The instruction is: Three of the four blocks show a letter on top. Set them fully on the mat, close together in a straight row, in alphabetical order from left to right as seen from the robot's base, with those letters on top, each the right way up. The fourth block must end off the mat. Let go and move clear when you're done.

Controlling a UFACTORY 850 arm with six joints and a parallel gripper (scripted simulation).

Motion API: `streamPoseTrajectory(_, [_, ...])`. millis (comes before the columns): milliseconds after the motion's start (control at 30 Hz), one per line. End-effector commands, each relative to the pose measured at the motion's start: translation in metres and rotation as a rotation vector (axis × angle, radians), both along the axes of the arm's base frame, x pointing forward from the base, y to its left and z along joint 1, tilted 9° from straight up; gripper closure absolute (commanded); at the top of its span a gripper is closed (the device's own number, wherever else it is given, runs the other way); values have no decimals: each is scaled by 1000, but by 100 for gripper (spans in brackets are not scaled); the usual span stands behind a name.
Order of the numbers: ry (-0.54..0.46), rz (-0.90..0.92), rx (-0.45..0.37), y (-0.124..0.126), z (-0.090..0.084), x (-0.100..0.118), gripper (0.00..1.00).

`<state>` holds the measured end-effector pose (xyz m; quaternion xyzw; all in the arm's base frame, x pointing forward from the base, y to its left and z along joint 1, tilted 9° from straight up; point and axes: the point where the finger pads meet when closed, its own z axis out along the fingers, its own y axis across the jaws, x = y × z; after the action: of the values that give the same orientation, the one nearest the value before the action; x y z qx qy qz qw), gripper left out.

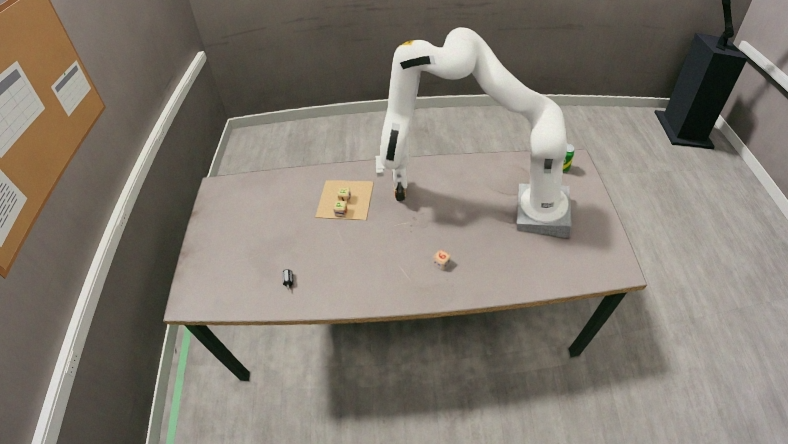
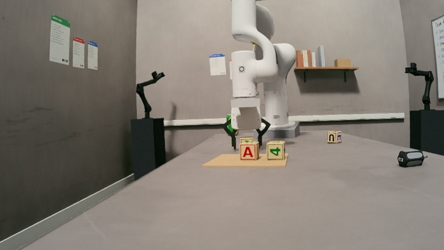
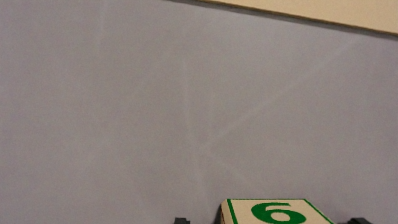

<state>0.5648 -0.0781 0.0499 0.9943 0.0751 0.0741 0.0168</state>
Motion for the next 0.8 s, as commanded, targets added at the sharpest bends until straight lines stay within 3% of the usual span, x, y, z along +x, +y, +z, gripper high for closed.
streamPoseTrajectory(0, [-2, 0, 0, 0, 1, 1, 13])
streamPoseTrajectory(533, [-2, 0, 0, 0, 1, 1, 13])
streamPoseTrajectory(567, [-2, 0, 0, 0, 1, 1, 35])
streamPoseTrajectory(767, [-2, 0, 0, 0, 1, 1, 35])
